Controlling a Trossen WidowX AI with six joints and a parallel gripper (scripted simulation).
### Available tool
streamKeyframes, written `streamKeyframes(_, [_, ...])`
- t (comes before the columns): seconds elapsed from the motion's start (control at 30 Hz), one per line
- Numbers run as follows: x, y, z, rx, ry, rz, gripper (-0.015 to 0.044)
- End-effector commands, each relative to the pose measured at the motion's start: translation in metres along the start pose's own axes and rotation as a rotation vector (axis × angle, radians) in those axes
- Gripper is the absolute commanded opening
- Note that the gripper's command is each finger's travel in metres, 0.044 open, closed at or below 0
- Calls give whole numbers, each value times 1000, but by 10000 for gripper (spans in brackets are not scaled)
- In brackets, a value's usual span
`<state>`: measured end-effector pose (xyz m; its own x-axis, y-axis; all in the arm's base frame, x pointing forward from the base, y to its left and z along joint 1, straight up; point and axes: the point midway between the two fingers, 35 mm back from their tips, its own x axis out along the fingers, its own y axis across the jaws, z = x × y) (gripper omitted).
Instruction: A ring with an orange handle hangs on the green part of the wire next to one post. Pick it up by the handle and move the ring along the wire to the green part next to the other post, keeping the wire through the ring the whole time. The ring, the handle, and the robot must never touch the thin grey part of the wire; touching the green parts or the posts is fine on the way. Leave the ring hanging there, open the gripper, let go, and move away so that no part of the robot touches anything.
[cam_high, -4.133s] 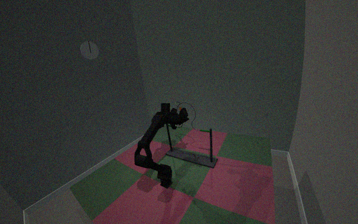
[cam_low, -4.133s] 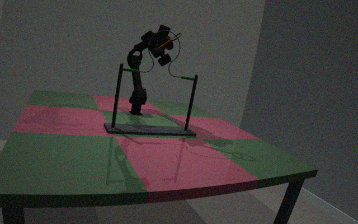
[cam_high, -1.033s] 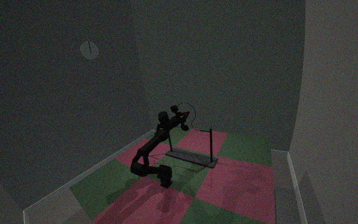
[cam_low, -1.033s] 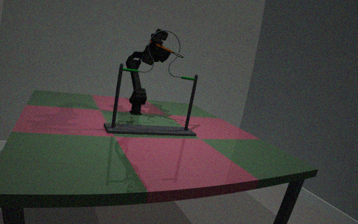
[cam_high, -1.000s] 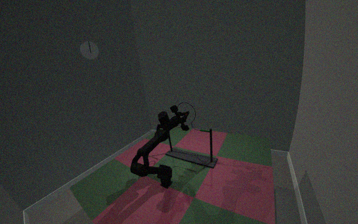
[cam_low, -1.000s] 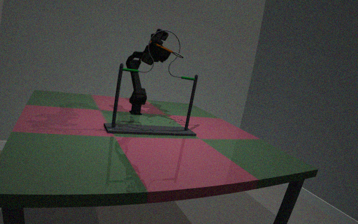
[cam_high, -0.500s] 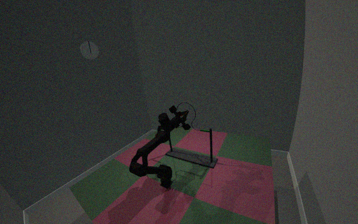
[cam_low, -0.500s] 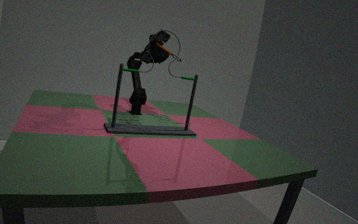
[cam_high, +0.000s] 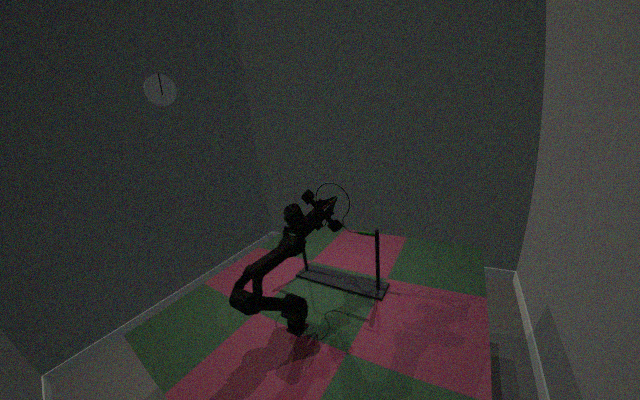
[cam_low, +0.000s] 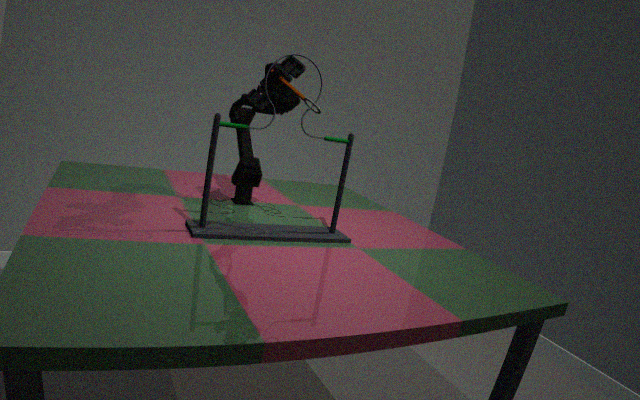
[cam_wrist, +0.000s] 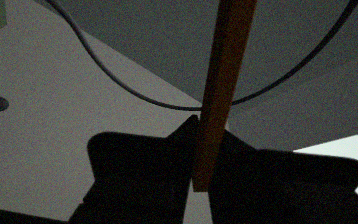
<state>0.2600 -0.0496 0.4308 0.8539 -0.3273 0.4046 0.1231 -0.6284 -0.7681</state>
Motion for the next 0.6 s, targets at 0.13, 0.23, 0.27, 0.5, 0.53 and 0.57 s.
streamKeyframes(0.13, [-1,7,0,-32,-5,-15,-150])
streamKeyframes(0.23, [-1,11,0,-22,-3,-9,-150])
streamKeyframes(0.27, [-1,13,0,-16,-2,-6,-150])
streamKeyframes(0.5, [-3,28,-1,48,8,31,-150])
streamKeyframes(0.53, [-3,31,-1,61,9,39,-150])
streamKeyframes(0.57, [-4,34,-1,76,12,47,-150])
